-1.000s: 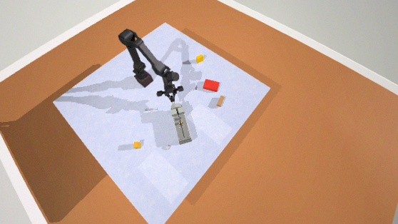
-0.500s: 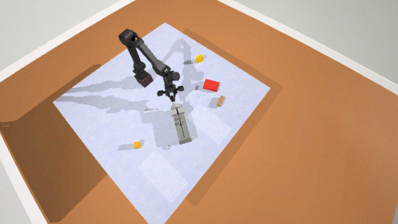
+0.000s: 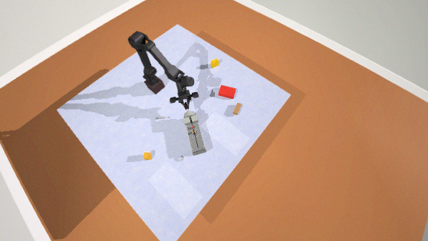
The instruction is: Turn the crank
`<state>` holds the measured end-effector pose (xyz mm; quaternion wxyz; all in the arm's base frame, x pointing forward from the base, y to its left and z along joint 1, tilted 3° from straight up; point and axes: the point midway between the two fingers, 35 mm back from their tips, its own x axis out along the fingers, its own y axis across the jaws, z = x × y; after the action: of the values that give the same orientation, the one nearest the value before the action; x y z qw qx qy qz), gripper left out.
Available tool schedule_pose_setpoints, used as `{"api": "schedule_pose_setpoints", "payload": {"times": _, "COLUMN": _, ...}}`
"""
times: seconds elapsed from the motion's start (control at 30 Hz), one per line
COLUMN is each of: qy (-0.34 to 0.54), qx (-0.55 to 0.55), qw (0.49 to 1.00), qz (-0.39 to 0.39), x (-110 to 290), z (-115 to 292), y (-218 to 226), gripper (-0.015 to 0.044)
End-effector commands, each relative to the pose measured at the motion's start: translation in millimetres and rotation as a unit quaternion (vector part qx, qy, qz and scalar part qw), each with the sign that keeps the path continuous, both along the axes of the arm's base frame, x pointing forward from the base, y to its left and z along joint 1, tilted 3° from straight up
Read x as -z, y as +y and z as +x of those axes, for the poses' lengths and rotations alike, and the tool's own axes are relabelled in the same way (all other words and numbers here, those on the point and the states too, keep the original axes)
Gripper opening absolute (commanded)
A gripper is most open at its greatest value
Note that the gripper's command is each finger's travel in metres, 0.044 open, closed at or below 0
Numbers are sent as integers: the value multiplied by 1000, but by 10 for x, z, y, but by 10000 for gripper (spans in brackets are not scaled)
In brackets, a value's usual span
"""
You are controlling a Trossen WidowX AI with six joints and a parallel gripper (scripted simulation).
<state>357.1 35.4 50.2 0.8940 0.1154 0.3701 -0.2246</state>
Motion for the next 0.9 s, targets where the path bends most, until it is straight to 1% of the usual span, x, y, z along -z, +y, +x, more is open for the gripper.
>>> {"api": "schedule_pose_setpoints", "payload": {"times": 0.0, "qy": -7, "qx": -7, "qw": 1000, "qz": 8, "x": -23, "z": 42, "y": 79, "gripper": 0}}
{"api": "schedule_pose_setpoints", "payload": {"times": 0.5, "qy": -7, "qx": -7, "qw": 1000, "qz": 8, "x": 11, "z": 93, "y": 175, "gripper": 0}}
{"api": "schedule_pose_setpoints", "payload": {"times": 0.87, "qy": -7, "qx": -7, "qw": 1000, "qz": 9, "x": 107, "z": 145, "y": 279, "gripper": 0}}
